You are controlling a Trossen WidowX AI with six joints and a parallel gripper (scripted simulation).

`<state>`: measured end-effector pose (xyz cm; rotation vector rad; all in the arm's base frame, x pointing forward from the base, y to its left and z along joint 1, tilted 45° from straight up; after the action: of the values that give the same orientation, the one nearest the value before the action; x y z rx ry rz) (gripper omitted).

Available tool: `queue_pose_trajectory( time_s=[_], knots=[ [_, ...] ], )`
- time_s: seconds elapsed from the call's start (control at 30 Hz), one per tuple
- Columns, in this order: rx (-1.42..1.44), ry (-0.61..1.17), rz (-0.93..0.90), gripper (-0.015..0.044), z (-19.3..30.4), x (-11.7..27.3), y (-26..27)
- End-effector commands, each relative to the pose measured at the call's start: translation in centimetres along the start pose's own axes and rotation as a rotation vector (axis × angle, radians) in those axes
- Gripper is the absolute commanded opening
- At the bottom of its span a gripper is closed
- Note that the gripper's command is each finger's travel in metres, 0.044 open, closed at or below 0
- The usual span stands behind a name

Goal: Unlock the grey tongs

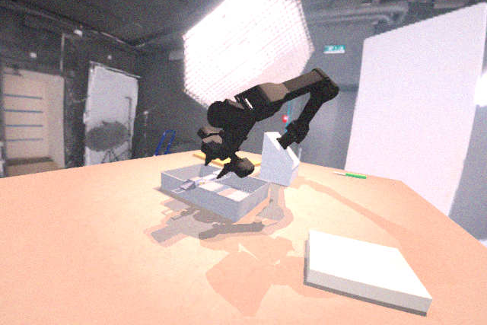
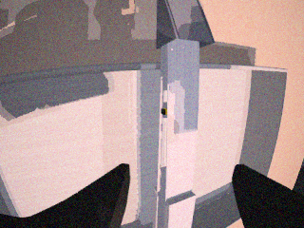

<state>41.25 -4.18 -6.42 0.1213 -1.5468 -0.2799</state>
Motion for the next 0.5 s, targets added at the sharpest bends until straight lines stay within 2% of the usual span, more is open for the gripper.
queue_pose_trajectory(
  time_s=[0.0, 0.47],
  knots=[
    [-0.002, 0.005, 0.004, 0.0260, 0.1, -0.8, 0.0],
    [-0.002, 0.005, 0.003, 0.0260, 0.0, -3.1, 0.0]
  ],
)
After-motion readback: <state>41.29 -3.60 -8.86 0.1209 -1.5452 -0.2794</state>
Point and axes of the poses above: the point midway between the two fingers, 35 mm back from their tips, its own x axis back along the fingers, its own y axis across the jaws, z = x × y, the point moved 1 cm from there along x, back along the fingers, and after that the axes turned 1 degree about -x, right-handed, at the moved point
